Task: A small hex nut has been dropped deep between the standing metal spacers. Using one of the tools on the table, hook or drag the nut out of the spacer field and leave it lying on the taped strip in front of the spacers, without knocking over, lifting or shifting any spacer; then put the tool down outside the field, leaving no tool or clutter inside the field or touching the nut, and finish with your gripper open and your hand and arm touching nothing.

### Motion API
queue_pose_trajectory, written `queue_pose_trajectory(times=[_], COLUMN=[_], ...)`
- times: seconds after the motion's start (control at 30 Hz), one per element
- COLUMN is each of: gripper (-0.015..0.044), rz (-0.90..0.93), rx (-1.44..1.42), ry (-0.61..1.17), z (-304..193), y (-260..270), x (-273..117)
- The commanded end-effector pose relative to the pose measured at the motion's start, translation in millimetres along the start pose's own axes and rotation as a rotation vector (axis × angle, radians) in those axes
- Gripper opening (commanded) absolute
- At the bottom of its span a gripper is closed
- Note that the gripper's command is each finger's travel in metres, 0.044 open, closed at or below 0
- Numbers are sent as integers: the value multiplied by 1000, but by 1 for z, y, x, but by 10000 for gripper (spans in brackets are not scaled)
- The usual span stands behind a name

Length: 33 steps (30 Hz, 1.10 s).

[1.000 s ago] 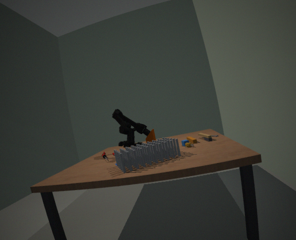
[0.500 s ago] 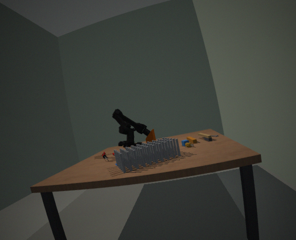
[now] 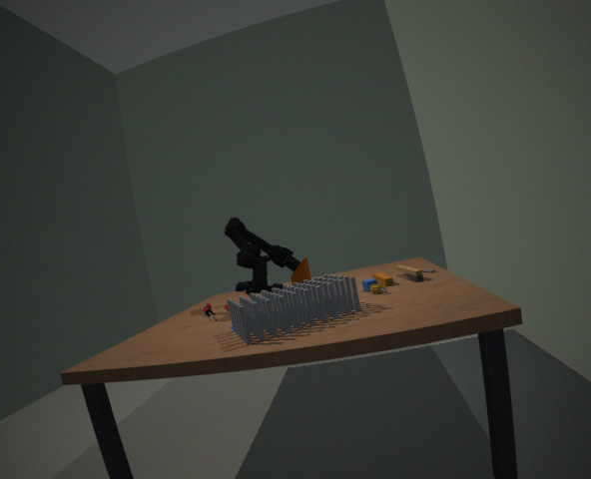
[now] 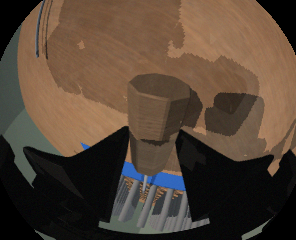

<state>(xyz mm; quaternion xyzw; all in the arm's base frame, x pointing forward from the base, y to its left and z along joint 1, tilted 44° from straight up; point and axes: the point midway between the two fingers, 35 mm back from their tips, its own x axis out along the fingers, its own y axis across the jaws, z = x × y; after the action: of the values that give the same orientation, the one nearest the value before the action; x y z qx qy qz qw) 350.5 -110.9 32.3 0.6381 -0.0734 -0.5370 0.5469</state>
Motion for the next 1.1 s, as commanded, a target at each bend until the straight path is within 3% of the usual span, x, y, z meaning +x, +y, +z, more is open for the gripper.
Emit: queue_pose_trajectory(times=[0.0,1.07], gripper=[0,0], rz=[2,2], rx=[-3,-4], ry=[0,-2], z=[4,23], y=[1,1], x=[-2,-7])
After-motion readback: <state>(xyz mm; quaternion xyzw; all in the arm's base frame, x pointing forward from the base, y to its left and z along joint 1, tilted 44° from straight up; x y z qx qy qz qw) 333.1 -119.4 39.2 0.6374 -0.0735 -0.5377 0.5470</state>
